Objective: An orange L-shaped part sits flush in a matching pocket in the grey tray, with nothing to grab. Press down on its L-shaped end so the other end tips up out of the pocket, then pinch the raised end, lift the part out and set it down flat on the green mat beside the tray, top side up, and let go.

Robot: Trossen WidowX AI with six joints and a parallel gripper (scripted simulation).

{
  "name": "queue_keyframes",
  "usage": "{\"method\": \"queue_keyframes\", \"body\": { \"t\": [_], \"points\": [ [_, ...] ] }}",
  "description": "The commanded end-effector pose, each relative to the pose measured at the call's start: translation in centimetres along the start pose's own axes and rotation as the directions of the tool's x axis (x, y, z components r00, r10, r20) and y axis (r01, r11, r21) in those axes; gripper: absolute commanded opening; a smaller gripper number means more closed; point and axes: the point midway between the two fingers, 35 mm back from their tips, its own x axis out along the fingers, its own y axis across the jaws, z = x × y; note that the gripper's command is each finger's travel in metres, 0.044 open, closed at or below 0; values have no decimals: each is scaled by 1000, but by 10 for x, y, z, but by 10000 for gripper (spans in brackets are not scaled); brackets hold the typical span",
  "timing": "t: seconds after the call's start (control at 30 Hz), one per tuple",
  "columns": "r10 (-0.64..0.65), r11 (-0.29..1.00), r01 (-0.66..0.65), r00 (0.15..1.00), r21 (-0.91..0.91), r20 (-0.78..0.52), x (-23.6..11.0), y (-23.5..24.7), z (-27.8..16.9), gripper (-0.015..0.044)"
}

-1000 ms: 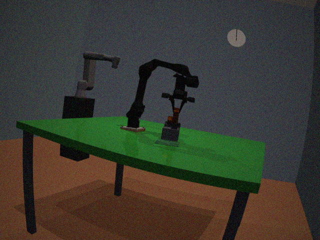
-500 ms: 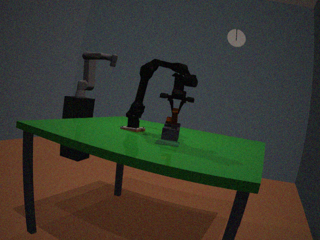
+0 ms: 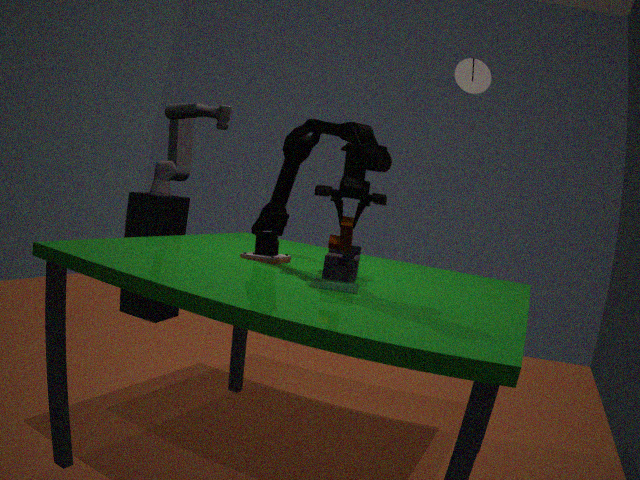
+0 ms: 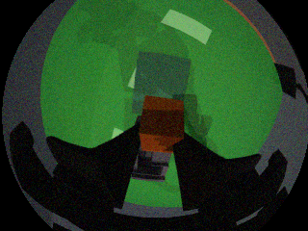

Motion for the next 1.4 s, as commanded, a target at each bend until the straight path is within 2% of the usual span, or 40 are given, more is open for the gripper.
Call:
{"method": "queue_keyframes", "body": {
  "t": [0.0, 0.23, 1.37],
  "points": [
    [-5, 1000, 5, 1000, -4, 5, 0, -2, 16, 0],
    [-5, 1000, 5, 1000, -4, 8, -1, -5, 41, 0],
    [-5, 1000, 5, 1000, -4, 8, 45, -5, 42, 0]
  ]
}}
